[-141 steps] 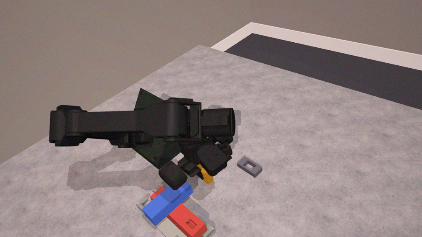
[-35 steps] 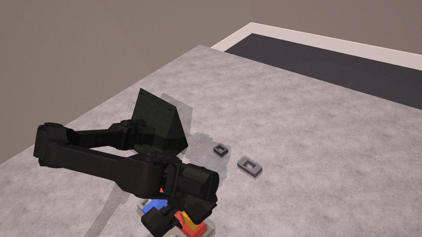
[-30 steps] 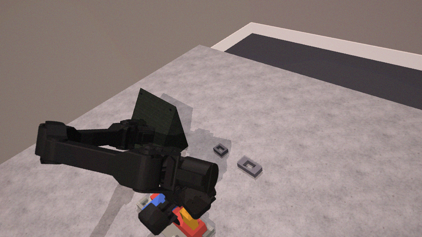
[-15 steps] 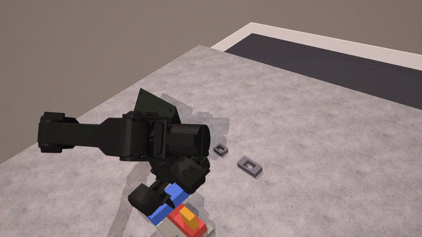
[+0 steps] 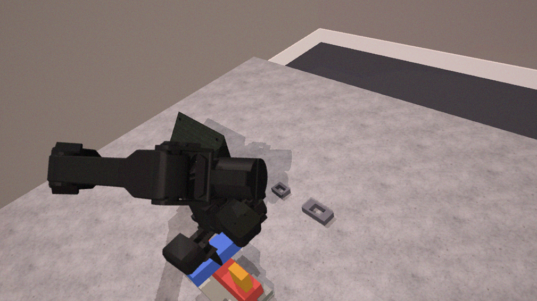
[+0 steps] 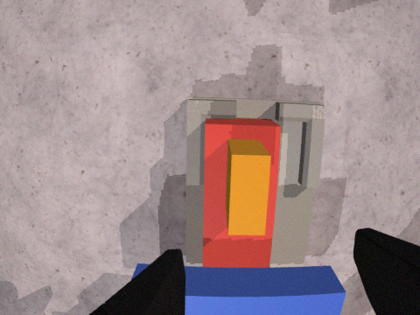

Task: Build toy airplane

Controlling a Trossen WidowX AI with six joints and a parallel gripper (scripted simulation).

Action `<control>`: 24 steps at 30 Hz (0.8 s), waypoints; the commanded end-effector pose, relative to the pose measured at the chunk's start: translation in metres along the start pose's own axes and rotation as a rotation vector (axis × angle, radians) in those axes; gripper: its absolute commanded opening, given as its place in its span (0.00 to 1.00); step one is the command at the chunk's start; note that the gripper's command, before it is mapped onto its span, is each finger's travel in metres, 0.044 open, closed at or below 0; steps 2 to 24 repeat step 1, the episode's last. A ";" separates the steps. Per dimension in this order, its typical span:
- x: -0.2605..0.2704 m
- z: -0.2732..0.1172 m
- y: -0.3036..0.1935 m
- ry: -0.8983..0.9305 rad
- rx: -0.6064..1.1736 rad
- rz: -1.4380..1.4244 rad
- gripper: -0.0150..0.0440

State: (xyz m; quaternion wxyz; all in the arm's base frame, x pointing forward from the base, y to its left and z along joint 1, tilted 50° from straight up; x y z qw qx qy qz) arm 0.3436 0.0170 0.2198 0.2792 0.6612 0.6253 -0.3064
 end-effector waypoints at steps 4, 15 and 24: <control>0.000 0.000 0.000 0.002 0.003 -0.001 0.69; 0.000 0.000 0.000 0.002 0.003 -0.001 0.69; 0.000 0.000 0.000 0.002 0.003 -0.001 0.69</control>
Point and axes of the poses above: the point midway between the two fingers, 35 mm back from their tips, its own z axis out along the fingers, its own x axis across the jaws, y = z × x, the point moved 8 cm from there along -z, back along the fingers, and after that the axes turned 1 degree about z, right-handed, at the moved point
